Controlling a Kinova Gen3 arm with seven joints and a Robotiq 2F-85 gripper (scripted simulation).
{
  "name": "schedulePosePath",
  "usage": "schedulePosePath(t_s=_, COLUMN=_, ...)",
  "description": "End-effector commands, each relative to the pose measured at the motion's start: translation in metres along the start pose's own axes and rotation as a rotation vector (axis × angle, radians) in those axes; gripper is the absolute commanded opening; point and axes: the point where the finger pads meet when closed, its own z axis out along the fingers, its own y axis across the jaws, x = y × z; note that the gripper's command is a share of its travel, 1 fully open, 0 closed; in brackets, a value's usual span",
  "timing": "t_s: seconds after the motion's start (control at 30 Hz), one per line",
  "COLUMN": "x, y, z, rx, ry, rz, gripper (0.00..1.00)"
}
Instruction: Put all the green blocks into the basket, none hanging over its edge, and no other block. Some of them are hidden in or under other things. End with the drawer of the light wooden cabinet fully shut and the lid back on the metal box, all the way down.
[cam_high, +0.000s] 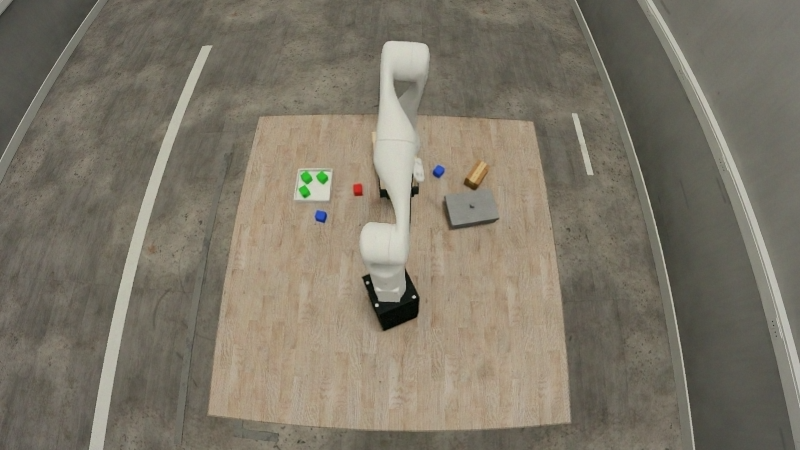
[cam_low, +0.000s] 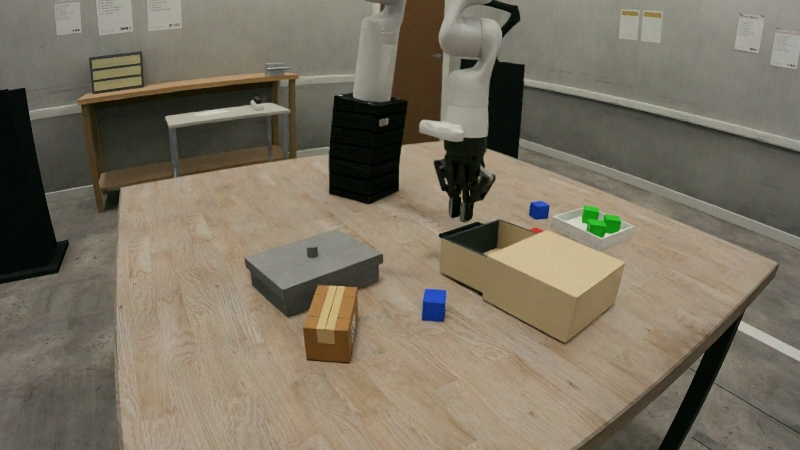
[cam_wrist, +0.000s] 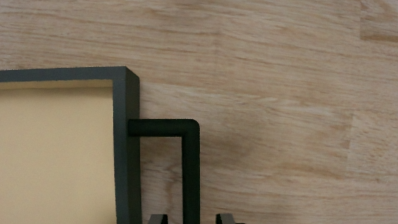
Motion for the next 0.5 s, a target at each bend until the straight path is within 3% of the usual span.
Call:
schedulePosePath(t_s=0.0, x=0.0002, y=-0.0006, z=0.0014, rx=0.001, ry=0.0, rz=0.0, gripper=0.3)
schedulePosePath(t_s=0.47, x=0.0002, y=-0.0006, z=0.0033, rx=0.001, ry=0.0, rz=0.0, gripper=0.3)
